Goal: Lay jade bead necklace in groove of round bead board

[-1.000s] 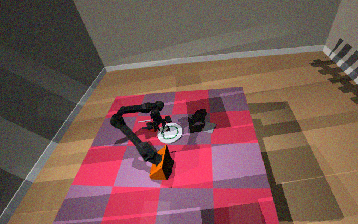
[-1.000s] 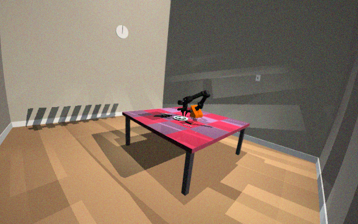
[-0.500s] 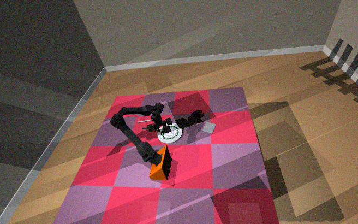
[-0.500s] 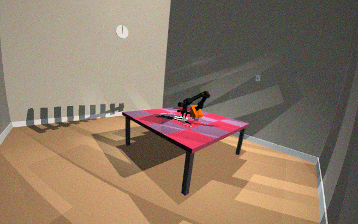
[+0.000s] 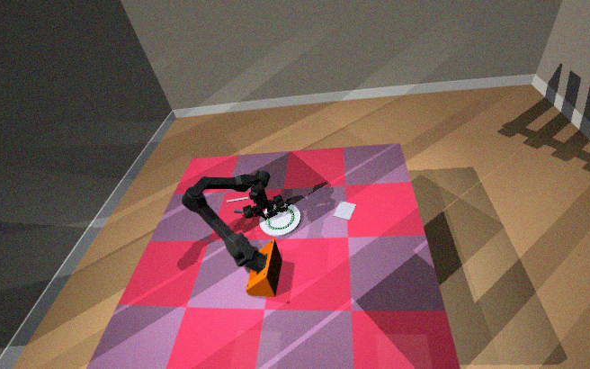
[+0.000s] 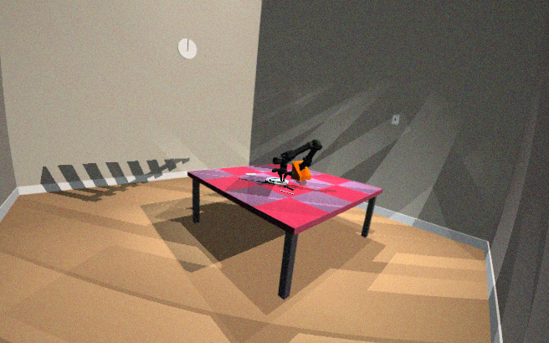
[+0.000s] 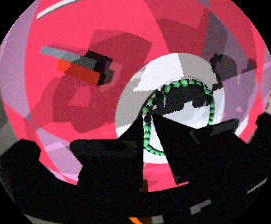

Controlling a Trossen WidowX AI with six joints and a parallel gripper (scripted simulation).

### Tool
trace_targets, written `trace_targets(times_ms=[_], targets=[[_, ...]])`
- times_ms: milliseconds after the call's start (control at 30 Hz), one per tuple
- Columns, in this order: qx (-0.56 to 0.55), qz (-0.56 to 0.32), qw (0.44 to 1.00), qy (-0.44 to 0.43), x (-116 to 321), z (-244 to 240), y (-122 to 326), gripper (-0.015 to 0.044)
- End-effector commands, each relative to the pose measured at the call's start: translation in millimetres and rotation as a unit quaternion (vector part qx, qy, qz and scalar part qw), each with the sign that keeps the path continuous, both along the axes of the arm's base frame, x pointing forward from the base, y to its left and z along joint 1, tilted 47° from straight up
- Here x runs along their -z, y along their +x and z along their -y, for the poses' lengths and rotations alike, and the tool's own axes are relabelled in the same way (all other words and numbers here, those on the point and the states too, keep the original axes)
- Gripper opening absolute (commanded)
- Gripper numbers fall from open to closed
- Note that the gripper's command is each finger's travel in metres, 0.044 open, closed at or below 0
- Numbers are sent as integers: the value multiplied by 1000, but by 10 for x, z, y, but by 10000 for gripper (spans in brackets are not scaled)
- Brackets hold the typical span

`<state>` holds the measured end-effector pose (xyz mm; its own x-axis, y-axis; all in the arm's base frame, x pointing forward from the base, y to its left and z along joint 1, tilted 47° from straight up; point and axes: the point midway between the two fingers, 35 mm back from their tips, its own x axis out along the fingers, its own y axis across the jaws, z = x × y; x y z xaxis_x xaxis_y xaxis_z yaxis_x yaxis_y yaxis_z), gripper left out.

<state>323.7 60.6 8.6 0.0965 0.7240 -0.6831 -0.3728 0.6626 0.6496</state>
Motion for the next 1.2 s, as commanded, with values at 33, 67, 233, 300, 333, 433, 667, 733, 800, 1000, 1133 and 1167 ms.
trace_targets(times_ms=[33,67,233,300,333,433,667,733,800,1000,1133,1167], targets=[[0,1,1000,0,-4,3,3,0],[0,1,1000,0,-4,3,3,0],[0,1,1000,0,-4,3,3,0],[0,1,1000,0,-4,3,3,0],[0,1,1000,0,-4,3,3,0],[0,1,1000,0,-4,3,3,0],[0,1,1000,0,-4,3,3,0],[0,1,1000,0,-4,3,3,0],[0,1,1000,0,-4,3,3,0],[1,-1,1000,1,-28,32,-8,0],[2,-2,1000,2,-40,45,-13,0],[2,-2,1000,2,-43,42,-15,0]])
